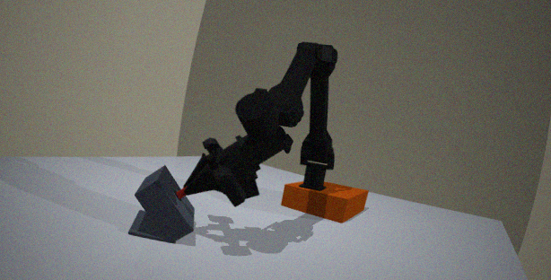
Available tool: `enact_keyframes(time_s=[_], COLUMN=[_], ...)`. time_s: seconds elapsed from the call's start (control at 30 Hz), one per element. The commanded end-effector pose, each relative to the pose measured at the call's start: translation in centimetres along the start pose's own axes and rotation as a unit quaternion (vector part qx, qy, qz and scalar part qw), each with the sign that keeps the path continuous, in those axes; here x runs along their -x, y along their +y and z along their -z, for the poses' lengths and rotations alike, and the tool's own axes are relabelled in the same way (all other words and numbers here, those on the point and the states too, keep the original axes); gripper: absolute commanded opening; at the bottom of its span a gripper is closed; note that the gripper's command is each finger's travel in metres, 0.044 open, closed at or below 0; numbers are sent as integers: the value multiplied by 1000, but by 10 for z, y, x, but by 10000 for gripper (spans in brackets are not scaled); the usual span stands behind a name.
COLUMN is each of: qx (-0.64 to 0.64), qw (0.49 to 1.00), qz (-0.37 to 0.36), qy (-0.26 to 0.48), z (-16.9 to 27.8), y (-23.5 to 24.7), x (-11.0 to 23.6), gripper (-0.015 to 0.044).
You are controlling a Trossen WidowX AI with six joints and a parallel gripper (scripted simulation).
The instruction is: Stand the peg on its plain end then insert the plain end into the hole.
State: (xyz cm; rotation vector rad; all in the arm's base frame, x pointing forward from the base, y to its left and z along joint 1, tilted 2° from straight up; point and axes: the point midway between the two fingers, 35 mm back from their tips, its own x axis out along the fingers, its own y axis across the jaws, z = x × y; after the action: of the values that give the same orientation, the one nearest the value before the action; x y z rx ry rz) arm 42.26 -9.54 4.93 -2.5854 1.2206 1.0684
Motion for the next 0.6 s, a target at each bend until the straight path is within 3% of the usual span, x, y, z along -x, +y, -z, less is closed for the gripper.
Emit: enact_keyframes(time_s=[0.0,0.47,0.57], qx=[1,0,0], qw=[1000,1000,1000], qz=[2,0,0], qy=[1,0,0], z=[1,0,0], y=[-1,0,0], x=[-1,-2,-2], gripper=[0,0,79])
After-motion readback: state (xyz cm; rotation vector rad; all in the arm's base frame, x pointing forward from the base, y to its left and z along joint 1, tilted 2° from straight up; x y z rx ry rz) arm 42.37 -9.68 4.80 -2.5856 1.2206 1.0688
